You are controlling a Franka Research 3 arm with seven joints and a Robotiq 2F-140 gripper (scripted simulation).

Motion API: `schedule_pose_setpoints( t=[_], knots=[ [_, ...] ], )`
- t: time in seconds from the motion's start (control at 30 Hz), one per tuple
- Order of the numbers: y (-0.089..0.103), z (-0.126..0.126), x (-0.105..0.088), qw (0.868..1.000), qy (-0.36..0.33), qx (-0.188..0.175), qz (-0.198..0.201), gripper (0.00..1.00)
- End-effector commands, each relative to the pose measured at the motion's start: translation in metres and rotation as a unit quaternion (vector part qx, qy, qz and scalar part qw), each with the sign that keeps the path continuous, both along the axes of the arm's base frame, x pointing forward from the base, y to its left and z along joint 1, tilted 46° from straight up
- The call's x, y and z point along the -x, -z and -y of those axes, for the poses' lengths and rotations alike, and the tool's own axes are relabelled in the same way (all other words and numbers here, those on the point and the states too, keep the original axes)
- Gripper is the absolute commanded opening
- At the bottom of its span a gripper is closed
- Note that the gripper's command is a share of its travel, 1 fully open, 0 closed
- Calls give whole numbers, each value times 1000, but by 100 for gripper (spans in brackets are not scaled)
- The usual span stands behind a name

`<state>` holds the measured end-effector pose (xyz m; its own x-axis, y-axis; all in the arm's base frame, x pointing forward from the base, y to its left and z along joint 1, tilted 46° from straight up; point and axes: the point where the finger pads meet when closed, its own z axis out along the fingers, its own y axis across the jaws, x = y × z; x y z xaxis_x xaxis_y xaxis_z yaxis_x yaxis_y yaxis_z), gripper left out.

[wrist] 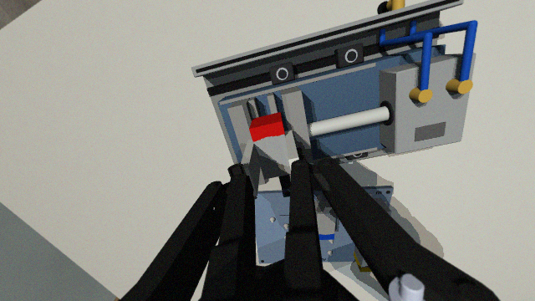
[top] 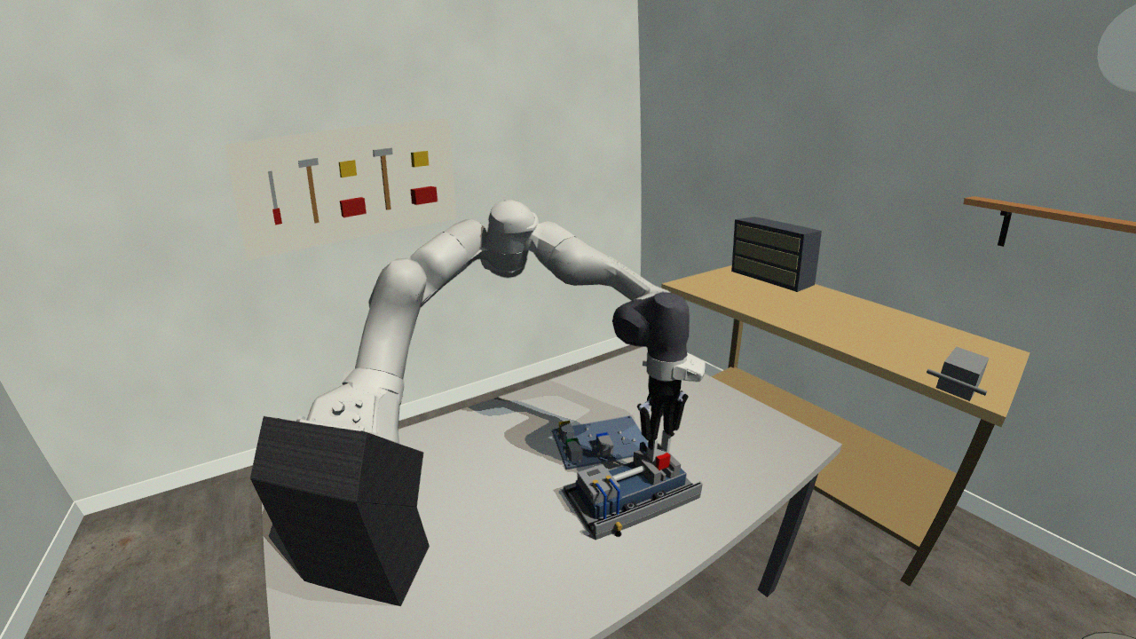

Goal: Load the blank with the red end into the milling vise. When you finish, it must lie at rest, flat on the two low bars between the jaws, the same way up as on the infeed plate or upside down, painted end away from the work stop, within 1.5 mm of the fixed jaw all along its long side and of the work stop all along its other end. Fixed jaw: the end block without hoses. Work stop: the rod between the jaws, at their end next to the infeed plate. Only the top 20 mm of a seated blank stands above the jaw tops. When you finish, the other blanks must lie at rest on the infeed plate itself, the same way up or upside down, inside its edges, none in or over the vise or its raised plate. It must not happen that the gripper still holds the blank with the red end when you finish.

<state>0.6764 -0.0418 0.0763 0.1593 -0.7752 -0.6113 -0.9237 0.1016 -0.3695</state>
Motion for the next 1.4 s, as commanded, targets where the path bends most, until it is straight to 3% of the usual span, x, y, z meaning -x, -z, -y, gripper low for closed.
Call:
schedule_pose_setpoints(
  t=[0.0, 1.37],
  knots=[
    [-3, 2, -1, 1000, 3, -1, 0, 0],
    [-3, 3, -1, 1000, 2, 0, 0, 0]
  ],
)
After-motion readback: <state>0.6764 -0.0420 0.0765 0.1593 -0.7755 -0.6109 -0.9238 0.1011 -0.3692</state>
